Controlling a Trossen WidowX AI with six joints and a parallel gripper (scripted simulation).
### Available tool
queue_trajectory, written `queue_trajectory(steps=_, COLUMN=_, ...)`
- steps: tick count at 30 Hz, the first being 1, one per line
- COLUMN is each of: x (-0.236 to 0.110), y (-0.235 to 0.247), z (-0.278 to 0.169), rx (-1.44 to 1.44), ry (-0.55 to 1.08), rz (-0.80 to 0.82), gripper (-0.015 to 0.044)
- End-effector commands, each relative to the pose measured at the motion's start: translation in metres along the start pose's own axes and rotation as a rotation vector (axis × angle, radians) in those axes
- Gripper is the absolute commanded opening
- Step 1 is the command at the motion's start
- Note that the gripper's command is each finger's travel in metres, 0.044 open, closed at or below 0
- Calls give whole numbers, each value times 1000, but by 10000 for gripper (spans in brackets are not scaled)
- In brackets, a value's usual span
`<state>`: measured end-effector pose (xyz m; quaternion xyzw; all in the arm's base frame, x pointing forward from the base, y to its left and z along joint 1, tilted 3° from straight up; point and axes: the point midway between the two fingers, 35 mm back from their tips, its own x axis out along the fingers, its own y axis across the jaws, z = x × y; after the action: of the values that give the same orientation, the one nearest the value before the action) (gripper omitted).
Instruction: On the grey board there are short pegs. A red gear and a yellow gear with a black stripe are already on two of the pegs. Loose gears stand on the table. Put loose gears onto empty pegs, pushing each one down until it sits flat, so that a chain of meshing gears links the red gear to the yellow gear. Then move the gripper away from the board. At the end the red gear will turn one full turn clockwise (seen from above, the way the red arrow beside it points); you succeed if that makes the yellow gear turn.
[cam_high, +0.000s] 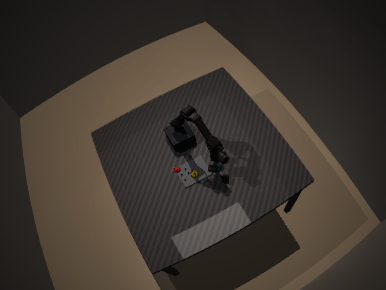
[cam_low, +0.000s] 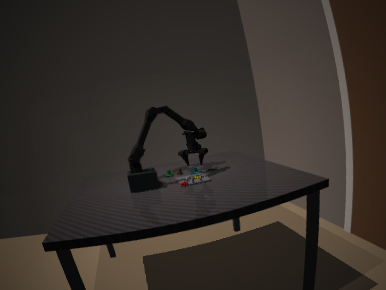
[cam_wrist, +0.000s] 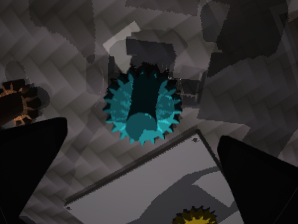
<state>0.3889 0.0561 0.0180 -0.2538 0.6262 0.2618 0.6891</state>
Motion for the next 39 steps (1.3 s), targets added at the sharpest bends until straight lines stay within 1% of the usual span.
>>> queue_trajectory(steps=1, x=8, y=1, z=-1, rx=-5, ry=5, rz=8, gripper=440)
queue_trajectory(steps=11, x=24, y=2, z=-2, rx=-5, ry=5, rz=8, gripper=440)
queue_trajectory(steps=17, x=25, y=2, z=-2, rx=-5, ry=5, rz=8, gripper=440)
queue_trajectory(steps=31, x=25, y=2, z=-2, rx=-5, ry=5, rz=8, gripper=72)
queue_trajectory(steps=39, x=25, y=2, z=-2, rx=-5, ry=5, rz=8, gripper=19)
